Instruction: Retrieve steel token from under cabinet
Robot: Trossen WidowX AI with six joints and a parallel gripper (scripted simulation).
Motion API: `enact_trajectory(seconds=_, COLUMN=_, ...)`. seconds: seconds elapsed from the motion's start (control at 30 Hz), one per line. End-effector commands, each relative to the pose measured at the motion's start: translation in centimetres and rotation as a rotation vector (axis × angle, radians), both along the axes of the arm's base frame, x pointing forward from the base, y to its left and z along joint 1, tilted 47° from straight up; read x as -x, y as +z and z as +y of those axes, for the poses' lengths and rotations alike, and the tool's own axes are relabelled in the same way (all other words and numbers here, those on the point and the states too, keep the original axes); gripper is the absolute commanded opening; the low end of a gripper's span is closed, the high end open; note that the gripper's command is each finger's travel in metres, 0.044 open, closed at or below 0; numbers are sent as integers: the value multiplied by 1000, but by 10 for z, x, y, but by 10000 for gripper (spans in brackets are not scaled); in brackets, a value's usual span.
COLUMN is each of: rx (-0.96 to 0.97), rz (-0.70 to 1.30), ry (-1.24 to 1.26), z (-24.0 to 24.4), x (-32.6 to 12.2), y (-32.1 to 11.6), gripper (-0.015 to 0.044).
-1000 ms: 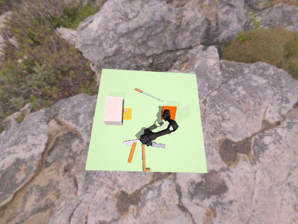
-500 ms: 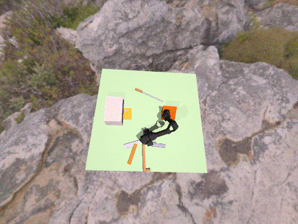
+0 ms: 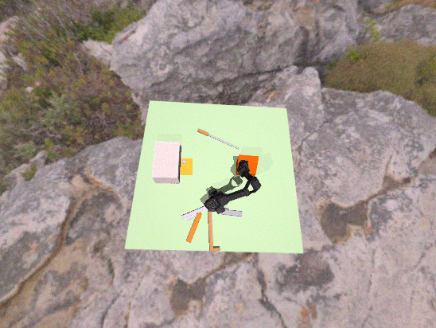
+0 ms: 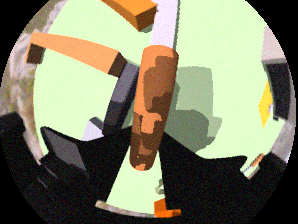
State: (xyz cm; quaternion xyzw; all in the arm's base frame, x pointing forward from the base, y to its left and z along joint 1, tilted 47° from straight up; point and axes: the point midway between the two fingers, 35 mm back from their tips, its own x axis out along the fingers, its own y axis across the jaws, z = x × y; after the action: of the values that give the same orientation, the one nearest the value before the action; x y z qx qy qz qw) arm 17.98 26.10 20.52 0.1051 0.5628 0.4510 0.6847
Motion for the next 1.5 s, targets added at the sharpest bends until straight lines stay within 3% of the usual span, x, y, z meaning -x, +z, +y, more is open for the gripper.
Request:
enact_trajectory(seconds=0.0, rx=-9, rz=-44, ry=32, z=1, x=-1, y=3, gripper=0)
enact_trajectory(seconds=1.47, rx=-16, rz=-223, ry=196, z=-12, x=-6, y=-12, gripper=0)
